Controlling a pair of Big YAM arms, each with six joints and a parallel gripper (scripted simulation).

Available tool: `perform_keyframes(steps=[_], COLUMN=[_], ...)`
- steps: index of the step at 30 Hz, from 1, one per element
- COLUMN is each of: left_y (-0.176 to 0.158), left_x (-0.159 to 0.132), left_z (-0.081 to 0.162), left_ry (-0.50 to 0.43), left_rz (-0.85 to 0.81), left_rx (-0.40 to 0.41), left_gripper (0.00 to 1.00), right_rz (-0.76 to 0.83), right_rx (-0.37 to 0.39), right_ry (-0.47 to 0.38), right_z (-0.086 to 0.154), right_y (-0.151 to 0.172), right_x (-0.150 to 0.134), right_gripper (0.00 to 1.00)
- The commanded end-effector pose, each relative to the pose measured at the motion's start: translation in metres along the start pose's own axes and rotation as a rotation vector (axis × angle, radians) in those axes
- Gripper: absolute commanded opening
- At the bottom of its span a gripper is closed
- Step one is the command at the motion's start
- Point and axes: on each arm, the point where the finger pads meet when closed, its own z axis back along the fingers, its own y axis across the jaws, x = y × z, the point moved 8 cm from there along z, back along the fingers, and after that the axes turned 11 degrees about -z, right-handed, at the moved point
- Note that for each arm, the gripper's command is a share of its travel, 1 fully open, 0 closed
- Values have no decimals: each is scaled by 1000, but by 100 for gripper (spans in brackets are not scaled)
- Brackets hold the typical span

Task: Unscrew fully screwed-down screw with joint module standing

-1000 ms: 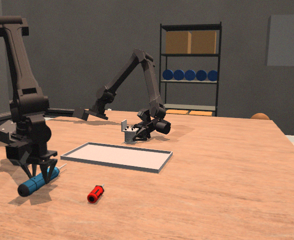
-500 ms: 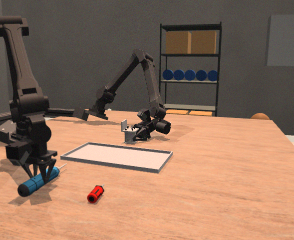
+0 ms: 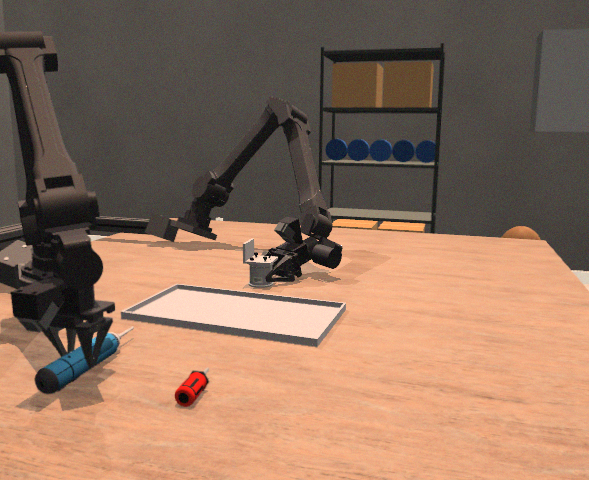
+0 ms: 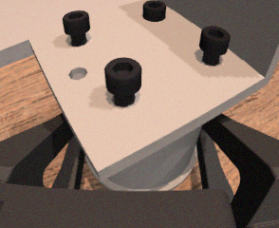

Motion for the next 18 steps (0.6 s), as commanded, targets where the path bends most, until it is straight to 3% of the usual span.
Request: perform_keyframes(steps=[1, 18], left_y=[8, 8], left_x=[3, 3], left_z=[3, 3], left_ry=[1, 1], left_rz=[-17, -17], left_rx=[11, 11], left_gripper=[59, 59], right_rz=[-2, -2], right_rx=[24, 24], right_ry=[-15, -15], right_z=[8, 8], right_y=[7, 7], right_x=[6, 6], right_gripper=[45, 44])
